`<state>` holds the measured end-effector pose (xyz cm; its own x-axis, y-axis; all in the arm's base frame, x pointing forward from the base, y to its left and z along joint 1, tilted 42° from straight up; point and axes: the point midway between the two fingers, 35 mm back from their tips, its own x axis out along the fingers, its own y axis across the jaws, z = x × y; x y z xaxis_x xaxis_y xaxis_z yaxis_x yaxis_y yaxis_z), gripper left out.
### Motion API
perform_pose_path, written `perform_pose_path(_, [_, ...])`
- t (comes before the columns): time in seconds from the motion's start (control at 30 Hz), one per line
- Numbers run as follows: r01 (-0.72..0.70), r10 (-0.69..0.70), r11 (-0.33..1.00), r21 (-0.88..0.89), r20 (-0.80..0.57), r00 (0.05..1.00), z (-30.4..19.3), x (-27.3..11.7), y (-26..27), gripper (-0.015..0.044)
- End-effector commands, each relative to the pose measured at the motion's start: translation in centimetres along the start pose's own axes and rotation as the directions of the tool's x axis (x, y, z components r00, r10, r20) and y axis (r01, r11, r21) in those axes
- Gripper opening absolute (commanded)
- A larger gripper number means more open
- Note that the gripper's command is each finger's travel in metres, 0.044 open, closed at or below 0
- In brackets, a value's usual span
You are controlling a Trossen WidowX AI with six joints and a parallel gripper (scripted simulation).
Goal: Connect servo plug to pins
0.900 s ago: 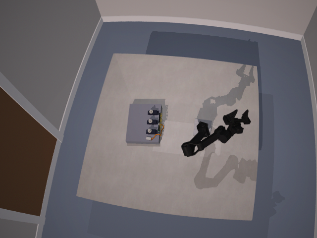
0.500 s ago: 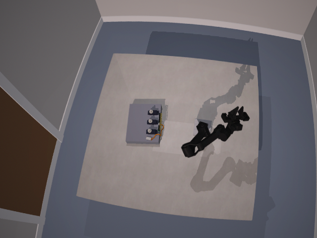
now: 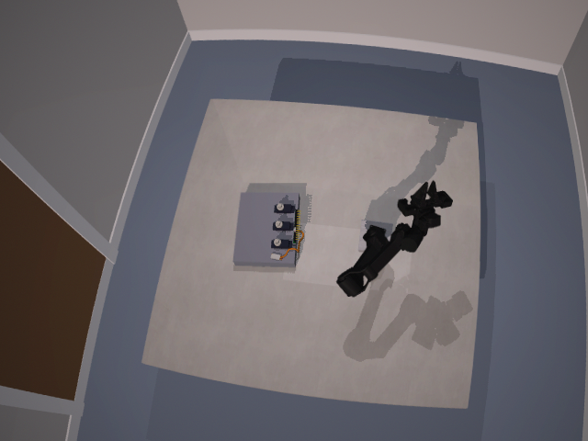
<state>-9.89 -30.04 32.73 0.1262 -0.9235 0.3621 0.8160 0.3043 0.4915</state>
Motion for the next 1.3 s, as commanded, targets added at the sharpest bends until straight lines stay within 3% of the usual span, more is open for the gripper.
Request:
perform_pose_path(0.0, [-0.04,0.04,0.999,-0.006,-0.013,0.999,-0.7,0.8,1.6,0.0115])
perform_pose_path(0.63, [-0.213,0.216,0.976,0.037,-0.145,0.966,-6.6,3.8,9.6,0.0115])
perform_pose_path(1.27, [-0.371,0.382,0.924,0.092,-0.251,0.89,-11.3,3.5,17.9,0.0115])
